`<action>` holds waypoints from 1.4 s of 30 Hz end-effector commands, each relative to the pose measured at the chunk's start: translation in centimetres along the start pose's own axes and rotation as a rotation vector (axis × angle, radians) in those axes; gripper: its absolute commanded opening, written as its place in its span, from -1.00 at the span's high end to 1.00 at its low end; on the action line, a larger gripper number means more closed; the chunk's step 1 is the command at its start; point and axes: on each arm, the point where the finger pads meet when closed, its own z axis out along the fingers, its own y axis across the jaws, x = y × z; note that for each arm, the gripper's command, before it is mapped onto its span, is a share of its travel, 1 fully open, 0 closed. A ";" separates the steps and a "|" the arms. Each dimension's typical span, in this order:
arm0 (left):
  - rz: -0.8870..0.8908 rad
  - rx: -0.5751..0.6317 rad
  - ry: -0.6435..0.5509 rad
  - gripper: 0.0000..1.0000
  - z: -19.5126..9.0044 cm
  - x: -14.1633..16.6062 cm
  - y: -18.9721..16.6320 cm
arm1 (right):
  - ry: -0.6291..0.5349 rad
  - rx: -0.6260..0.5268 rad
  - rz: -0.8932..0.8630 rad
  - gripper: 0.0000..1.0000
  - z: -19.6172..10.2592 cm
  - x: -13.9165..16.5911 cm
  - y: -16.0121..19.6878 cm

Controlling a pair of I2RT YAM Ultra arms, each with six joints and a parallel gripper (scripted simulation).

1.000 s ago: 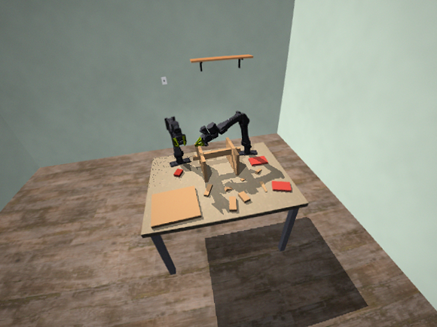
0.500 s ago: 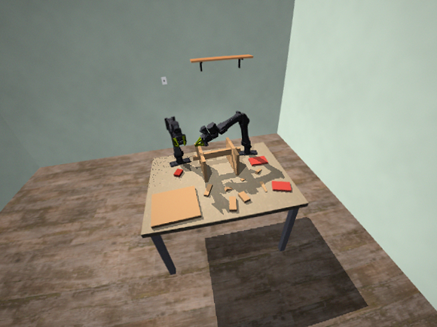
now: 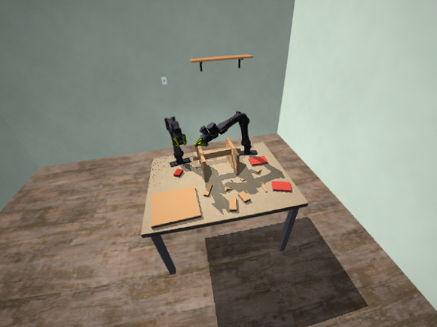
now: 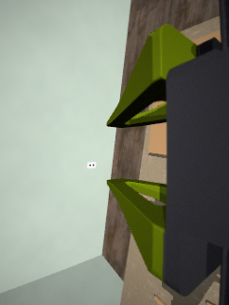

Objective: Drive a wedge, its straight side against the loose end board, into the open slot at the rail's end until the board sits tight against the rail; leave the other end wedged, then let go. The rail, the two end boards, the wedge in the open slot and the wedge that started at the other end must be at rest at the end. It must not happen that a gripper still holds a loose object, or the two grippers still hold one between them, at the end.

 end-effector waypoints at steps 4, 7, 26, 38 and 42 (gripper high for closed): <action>0.038 -0.006 -0.094 0.96 -1.7 -4.0 -0.2 | -0.038 0.007 0.005 0.14 -0.8 -1.6 -0.4; 0.019 -0.003 -0.056 0.96 -1.3 -1.2 0.2 | -0.038 0.007 0.005 0.14 -0.8 -1.6 -0.4; 0.032 0.006 -0.073 0.96 -1.1 -2.3 -0.6 | -0.038 0.007 0.005 0.14 -0.8 -1.6 -0.4; 0.019 0.011 -0.039 0.96 0.0 0.2 -0.6 | -0.038 0.007 0.005 0.14 -0.8 -1.6 -0.4; 0.020 0.013 -0.038 0.96 0.4 0.8 -0.8 | -0.038 0.007 0.005 0.14 -0.8 -1.6 -0.4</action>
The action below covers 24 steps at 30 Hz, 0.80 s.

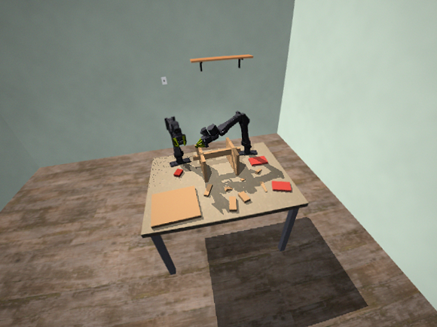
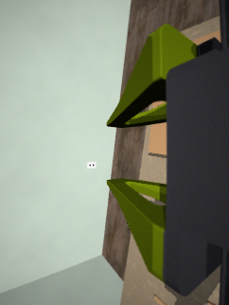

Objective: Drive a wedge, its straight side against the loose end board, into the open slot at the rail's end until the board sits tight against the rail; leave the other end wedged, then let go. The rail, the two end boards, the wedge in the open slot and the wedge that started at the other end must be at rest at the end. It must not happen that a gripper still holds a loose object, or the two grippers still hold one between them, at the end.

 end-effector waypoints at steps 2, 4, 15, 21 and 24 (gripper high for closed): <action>0.022 0.004 -0.044 0.96 0.0 -1.2 -0.4 | -0.038 0.007 0.005 0.14 -0.8 -1.6 -0.4; 0.022 0.004 -0.044 0.96 0.0 -1.2 -0.4 | -0.038 0.007 0.005 0.14 -0.8 -1.6 -0.4; 0.018 0.004 -0.041 0.96 0.7 0.7 -0.6 | -0.038 0.007 0.005 0.14 -0.8 -1.6 -0.4; 0.045 0.001 -0.102 0.57 -0.6 -2.6 -0.7 | -0.038 0.007 0.005 0.14 -0.8 -1.6 -0.4; 0.035 0.002 -0.078 0.57 0.3 -1.5 -0.4 | -0.038 0.007 0.005 0.14 -0.8 -1.6 -0.4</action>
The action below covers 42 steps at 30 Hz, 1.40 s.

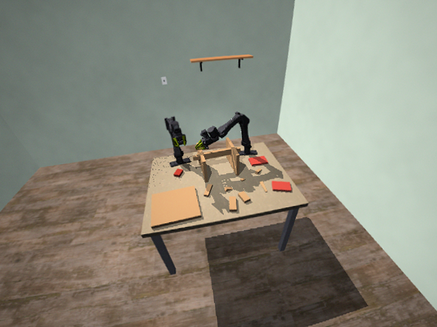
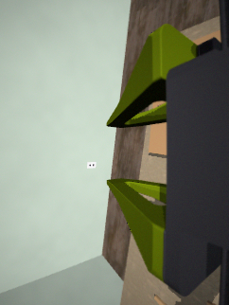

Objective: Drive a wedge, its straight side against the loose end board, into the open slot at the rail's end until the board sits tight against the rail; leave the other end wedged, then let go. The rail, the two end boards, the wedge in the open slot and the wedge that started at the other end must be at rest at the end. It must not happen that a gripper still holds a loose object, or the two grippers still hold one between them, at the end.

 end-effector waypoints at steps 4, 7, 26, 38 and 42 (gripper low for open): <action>0.035 0.002 -0.081 0.57 -0.9 -3.6 -0.5 | -0.038 0.007 0.005 0.14 -0.8 -1.6 -0.4; 0.035 0.002 -0.080 0.57 -0.9 -3.5 -0.5 | -0.038 0.007 0.005 0.14 -0.8 -1.6 -0.4; 0.022 -0.010 -0.052 0.57 -3.1 -4.0 0.4 | -0.038 0.007 0.005 0.14 -0.8 -1.6 -0.4; 0.024 -0.005 -0.052 0.57 -6.5 -5.9 0.1 | -0.038 0.007 0.005 0.14 -0.8 -1.6 -0.4; 0.022 -0.003 -0.046 0.57 -7.9 -6.6 0.0 | -0.038 0.007 0.005 0.14 -0.8 -1.6 -0.4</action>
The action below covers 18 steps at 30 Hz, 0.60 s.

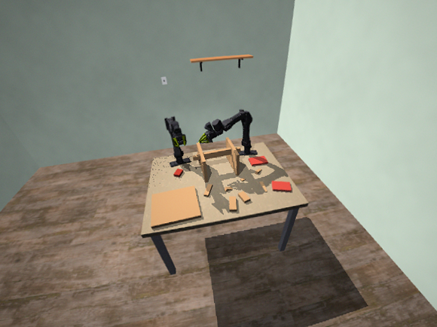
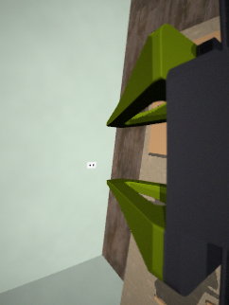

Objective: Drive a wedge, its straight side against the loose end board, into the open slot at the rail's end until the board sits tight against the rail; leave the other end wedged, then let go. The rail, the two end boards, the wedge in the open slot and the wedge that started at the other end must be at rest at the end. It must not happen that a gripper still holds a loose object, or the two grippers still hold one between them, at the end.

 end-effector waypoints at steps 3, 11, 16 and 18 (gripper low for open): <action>0.020 0.000 -0.034 0.57 -3.3 -3.4 -0.1 | -0.038 0.007 0.005 0.14 -0.8 -1.6 -0.4; 0.036 -0.007 -0.070 0.57 -3.1 -3.9 -0.2 | -0.038 0.007 0.005 0.14 -0.8 -1.6 -0.4; 0.035 -0.006 -0.072 0.57 -2.2 -3.8 0.2 | -0.038 0.007 0.005 0.14 -0.8 -1.6 -0.4; 0.035 -0.001 -0.070 0.57 -2.0 -3.8 0.0 | -0.038 0.007 0.005 0.14 -0.8 -1.6 -0.4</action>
